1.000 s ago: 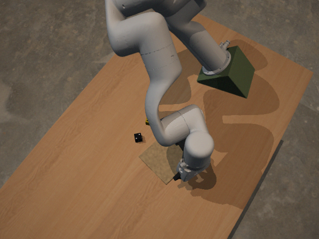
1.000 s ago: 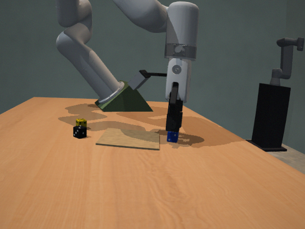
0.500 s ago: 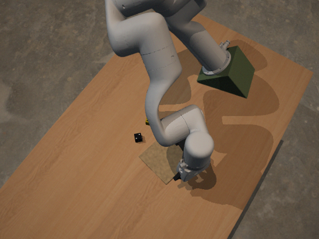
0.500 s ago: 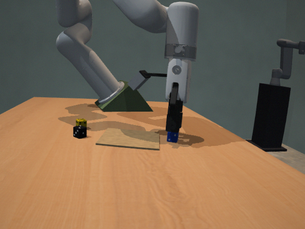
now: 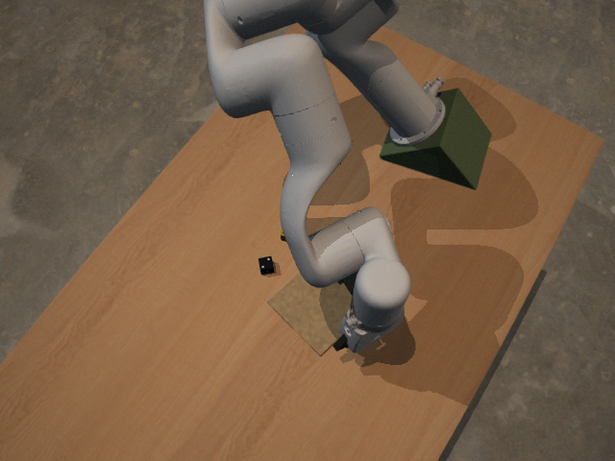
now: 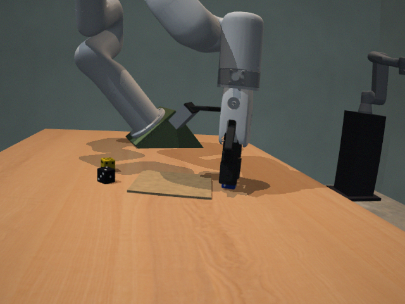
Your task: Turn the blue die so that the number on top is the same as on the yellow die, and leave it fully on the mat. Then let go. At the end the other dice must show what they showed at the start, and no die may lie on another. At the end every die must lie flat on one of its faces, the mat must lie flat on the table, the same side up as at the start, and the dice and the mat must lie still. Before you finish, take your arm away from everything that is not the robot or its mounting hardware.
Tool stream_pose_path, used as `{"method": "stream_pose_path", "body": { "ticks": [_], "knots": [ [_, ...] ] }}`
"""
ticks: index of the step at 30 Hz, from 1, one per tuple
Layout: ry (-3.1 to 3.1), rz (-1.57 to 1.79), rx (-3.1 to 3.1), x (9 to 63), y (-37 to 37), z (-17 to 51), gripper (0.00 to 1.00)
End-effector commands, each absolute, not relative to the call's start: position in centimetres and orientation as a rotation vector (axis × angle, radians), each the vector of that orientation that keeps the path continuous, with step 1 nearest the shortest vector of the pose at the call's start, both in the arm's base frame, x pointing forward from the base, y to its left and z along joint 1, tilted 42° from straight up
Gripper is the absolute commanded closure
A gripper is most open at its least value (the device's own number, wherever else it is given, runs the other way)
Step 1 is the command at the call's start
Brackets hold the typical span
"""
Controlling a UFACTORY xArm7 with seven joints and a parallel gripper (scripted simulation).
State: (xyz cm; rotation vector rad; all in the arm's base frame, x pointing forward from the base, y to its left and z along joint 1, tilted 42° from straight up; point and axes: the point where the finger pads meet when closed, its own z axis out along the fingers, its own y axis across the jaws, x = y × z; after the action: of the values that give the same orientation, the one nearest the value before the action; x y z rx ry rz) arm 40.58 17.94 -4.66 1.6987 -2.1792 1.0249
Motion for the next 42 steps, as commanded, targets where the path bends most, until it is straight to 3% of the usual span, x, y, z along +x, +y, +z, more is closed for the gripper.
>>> {"method": "stream_pose_path", "body": {
  "ticks": [1,42],
  "knots": [
    [-2.181,1.024,1.704,40.82,17.74,-5.16,0.58],
    [-2.181,1.024,1.704,40.91,17.52,-5.43,0.58]
  ]
}}
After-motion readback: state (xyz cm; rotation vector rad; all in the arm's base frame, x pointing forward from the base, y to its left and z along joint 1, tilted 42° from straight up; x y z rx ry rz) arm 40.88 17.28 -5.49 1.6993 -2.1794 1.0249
